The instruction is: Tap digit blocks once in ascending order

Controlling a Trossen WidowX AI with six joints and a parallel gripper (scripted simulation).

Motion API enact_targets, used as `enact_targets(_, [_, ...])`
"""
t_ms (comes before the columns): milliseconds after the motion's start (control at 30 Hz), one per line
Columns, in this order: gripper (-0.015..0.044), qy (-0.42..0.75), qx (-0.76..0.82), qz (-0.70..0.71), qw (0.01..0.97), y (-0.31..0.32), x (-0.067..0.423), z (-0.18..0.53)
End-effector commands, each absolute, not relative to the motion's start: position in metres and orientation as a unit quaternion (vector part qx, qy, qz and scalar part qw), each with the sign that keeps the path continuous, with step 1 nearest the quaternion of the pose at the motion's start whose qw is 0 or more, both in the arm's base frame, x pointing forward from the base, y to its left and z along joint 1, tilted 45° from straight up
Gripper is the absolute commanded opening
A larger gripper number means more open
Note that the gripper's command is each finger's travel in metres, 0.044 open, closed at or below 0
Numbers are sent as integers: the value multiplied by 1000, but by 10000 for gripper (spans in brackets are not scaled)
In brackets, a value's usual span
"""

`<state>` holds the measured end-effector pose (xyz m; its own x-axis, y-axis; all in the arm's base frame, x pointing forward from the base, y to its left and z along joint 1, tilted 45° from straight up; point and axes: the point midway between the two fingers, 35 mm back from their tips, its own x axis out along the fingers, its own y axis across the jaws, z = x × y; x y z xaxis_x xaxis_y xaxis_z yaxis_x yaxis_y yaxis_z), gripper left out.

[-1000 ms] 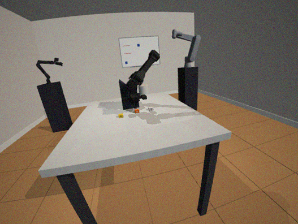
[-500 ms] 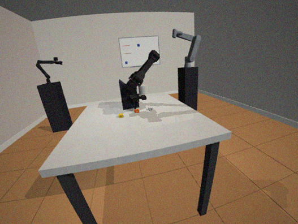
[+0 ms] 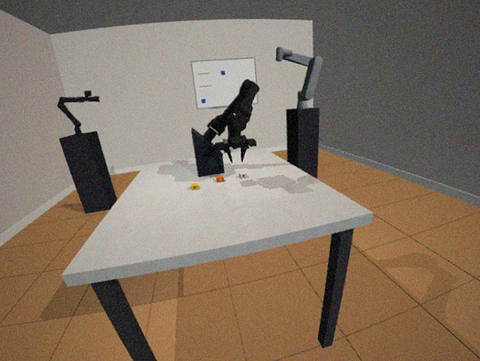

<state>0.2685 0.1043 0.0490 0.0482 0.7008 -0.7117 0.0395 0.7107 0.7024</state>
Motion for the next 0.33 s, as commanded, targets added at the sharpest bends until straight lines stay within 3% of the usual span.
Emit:
enact_targets(0, [335,640,288,252,666,128,258,114])
enact_targets(100, [400,640,289,253,665,136,250,136])
enact_targets(300, [400,640,289,253,665,136,250,136])
